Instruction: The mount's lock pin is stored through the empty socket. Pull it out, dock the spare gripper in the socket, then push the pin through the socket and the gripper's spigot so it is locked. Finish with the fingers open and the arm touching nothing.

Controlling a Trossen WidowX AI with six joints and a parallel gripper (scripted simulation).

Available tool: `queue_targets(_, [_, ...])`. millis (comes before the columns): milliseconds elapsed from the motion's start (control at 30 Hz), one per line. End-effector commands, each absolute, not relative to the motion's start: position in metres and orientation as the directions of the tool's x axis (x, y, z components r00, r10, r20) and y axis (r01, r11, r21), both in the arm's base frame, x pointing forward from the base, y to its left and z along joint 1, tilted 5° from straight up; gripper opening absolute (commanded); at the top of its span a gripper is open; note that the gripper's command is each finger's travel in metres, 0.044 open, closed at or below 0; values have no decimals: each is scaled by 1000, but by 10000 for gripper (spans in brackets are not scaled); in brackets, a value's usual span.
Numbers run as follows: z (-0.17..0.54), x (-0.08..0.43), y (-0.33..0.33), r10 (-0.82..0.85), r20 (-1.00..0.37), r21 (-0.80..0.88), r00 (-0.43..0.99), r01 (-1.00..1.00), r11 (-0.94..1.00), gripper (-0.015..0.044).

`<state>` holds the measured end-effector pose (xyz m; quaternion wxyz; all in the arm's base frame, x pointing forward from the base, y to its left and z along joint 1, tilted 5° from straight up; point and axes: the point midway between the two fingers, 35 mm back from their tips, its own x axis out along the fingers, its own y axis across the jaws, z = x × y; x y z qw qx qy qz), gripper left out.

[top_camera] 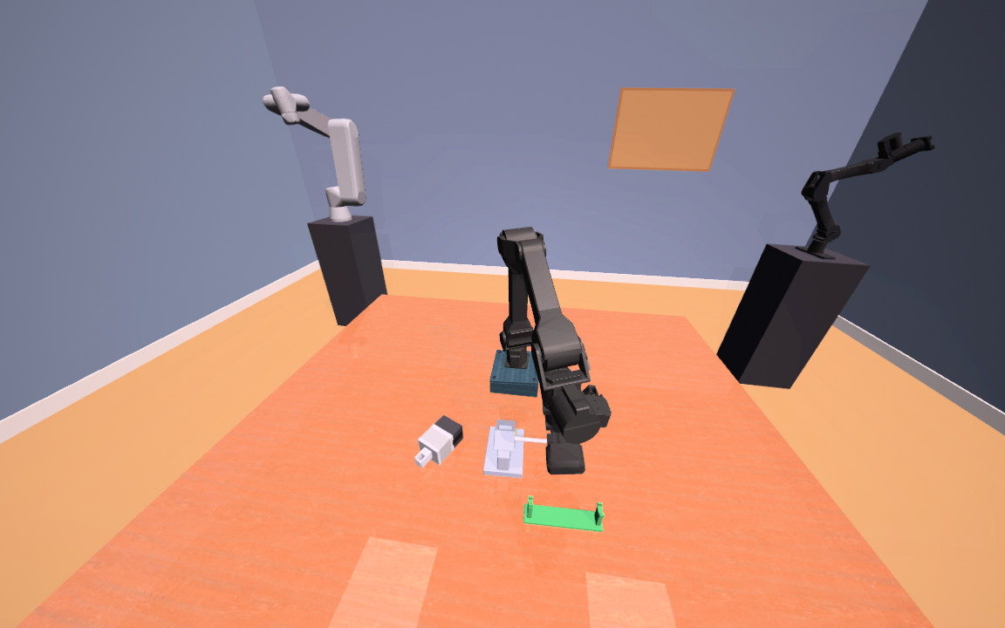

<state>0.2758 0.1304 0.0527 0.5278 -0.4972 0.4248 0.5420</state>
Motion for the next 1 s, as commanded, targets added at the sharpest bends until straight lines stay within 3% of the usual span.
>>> queue_targets(0, [55,278,135,157,-986,-66,53,-995,-81,0])
queue_targets(967, [55,276,154,150,-988,-45,33,-996,-80,0])
